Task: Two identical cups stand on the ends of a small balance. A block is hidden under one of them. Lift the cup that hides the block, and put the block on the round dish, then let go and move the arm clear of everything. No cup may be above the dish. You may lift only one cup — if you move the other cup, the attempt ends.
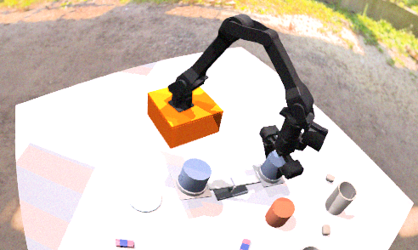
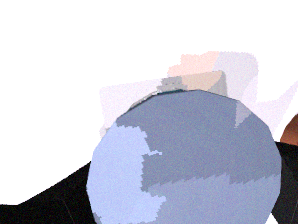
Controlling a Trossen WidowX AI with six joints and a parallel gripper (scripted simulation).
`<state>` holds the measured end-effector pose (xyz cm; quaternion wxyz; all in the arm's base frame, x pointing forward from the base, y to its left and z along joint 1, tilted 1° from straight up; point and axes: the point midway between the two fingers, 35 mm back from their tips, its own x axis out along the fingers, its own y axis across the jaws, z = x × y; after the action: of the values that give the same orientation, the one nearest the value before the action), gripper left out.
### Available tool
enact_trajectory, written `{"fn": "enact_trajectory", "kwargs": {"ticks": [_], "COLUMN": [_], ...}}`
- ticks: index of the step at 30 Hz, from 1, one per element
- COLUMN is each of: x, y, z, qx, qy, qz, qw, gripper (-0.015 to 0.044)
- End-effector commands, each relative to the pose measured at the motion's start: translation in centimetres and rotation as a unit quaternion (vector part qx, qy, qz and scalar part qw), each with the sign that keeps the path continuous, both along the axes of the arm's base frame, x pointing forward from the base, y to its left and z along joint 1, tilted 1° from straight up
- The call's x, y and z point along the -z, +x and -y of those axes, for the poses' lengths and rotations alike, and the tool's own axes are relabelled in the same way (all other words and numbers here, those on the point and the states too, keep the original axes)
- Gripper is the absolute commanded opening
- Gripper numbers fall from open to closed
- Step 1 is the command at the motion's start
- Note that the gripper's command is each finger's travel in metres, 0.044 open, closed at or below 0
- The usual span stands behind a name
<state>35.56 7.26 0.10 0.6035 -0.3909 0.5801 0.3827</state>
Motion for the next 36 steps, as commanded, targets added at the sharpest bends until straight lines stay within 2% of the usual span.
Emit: {"fn": "enact_trajectory", "kwargs": {"ticks": [1, 2, 36], "x": [-0.6, -0.7, -5.0], "y": [0.2, 0.2, 0.6], "z": [-0.1, -0.1, -0.1], "qx": [-0.002, -0.002, -0.002], "qy": [0.002, 0.002, 0.002], "qz": [0.003, 0.003, 0.003], "qw": [1.0, 1.0, 1.0], "gripper": [0.0019, 0.0, 0.0]}}
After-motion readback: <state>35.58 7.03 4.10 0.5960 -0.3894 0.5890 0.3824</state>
